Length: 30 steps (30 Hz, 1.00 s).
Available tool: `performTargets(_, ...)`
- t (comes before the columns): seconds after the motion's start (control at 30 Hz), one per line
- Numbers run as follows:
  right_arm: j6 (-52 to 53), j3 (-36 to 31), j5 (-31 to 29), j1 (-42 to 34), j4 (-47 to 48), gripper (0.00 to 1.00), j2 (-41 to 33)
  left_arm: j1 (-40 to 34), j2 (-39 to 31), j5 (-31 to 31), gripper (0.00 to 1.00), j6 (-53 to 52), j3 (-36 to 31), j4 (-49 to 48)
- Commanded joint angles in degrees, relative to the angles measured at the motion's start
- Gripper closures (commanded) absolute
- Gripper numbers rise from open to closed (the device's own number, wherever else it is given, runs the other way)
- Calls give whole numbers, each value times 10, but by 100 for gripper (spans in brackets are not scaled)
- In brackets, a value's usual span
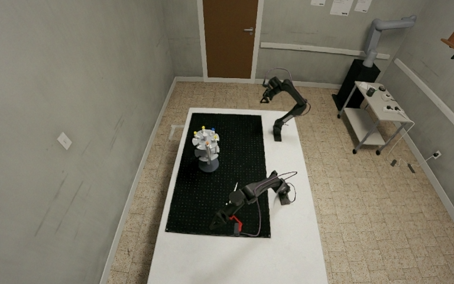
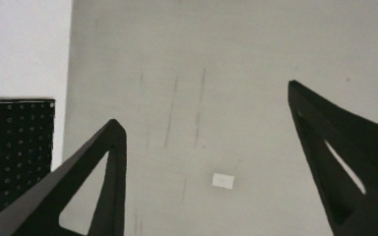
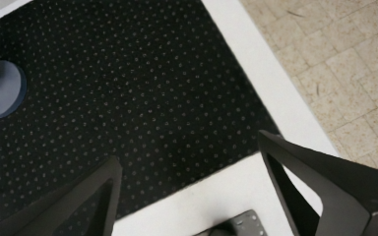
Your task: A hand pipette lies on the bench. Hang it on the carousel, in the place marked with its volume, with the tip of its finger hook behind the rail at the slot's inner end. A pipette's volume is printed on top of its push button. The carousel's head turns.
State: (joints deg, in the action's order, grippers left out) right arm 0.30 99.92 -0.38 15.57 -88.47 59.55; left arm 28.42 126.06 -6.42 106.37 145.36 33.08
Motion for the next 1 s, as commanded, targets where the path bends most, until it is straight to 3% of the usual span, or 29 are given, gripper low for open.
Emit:
performTargets(0.0,3,13,-2,42,-15,0,10,1,0,1,0,-14,22,2)
performTargets(0.23,-5,6,4,177,-15,0,5,1,0,1,0,-14,22,2)
performTargets(0.37,-109,-41,80,235,25,0,36,1,0,1,0,-14,22,2)
performTargets(0.6,-166,-89,125,214,78,0,59,1,0,1,0,-14,22,2)
performTargets(0.97,-341,-197,259,199,204,0,116,1,0,1,0,-14,22,2)
